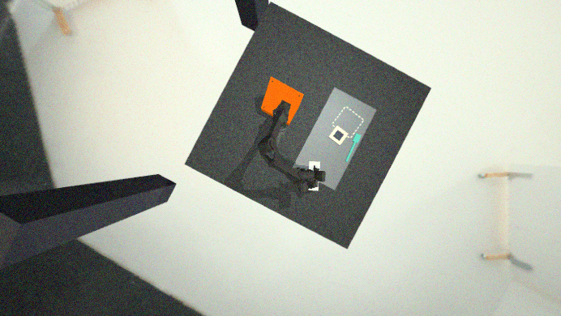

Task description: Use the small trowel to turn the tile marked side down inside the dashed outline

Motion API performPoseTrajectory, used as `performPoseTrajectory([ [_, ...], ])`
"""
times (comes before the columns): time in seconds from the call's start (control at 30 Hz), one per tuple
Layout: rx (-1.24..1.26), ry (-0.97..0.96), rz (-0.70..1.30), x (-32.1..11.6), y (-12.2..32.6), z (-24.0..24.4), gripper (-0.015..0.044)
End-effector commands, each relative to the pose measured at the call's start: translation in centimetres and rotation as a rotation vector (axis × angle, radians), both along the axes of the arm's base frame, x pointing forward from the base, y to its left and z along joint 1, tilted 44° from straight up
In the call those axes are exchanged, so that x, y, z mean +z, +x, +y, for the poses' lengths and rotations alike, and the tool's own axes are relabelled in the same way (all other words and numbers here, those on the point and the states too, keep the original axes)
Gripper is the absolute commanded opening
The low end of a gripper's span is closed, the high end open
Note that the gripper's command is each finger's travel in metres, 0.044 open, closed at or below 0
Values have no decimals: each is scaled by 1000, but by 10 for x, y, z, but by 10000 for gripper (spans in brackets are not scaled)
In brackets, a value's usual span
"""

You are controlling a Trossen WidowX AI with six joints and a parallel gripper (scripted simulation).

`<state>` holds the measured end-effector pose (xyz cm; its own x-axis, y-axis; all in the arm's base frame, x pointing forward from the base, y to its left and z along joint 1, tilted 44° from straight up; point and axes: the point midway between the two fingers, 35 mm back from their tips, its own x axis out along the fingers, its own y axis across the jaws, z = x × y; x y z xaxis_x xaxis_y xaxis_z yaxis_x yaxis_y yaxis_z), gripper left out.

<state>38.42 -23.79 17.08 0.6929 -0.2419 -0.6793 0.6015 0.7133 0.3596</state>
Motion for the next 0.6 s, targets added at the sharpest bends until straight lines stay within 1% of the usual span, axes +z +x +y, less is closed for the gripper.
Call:
performPoseTrajectory([
  [0.0,11,-3,-15,23,3,20,0],
  [0.13,13,-1,-16,40,2,38,0],
  [0.27,13,-1,-16,41,2,39,0],
  [0.57,-46,-38,-42,12,21,50,0],
])
